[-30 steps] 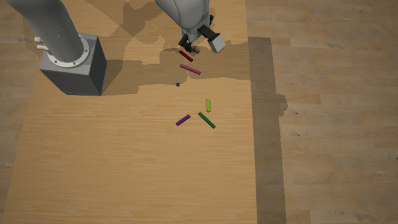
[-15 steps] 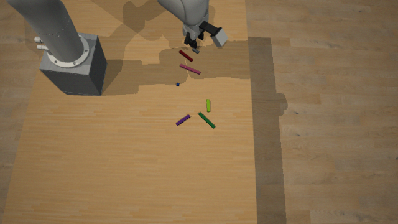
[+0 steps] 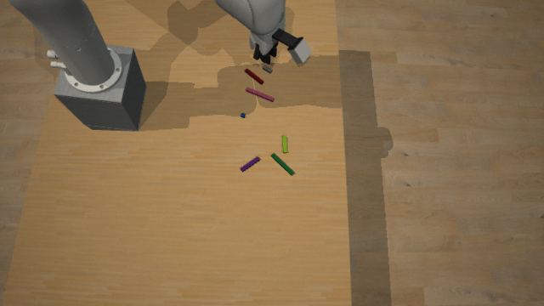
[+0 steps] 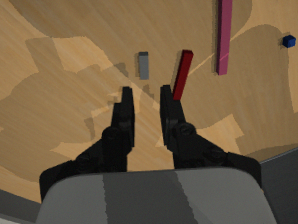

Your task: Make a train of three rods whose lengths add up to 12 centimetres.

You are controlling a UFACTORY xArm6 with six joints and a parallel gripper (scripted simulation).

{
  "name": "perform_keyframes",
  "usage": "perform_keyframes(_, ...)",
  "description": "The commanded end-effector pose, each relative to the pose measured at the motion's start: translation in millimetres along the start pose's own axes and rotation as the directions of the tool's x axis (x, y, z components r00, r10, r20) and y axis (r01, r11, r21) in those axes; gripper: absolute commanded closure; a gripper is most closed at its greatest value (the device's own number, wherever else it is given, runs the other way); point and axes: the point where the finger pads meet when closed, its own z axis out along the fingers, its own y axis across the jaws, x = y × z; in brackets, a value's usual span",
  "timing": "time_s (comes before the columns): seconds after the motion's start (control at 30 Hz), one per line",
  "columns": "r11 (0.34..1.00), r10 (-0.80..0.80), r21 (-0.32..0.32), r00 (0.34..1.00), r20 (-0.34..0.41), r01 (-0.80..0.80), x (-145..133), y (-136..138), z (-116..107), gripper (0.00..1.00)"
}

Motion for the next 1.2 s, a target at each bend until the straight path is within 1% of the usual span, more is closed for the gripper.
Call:
perform_keyframes(0.0,1.0,0.0,0.003,1.0,-0.002,0.0,1,-1,-1,0.76)
perform_keyframes(0.7,1.0,0.0,0.002,1.0,-0.002,0.0,1,-1,0,0.76)
perform_keyframes(1.17,1.0,0.0,0.002,1.0,-0.004,0.0,1,-1,9,0.76)
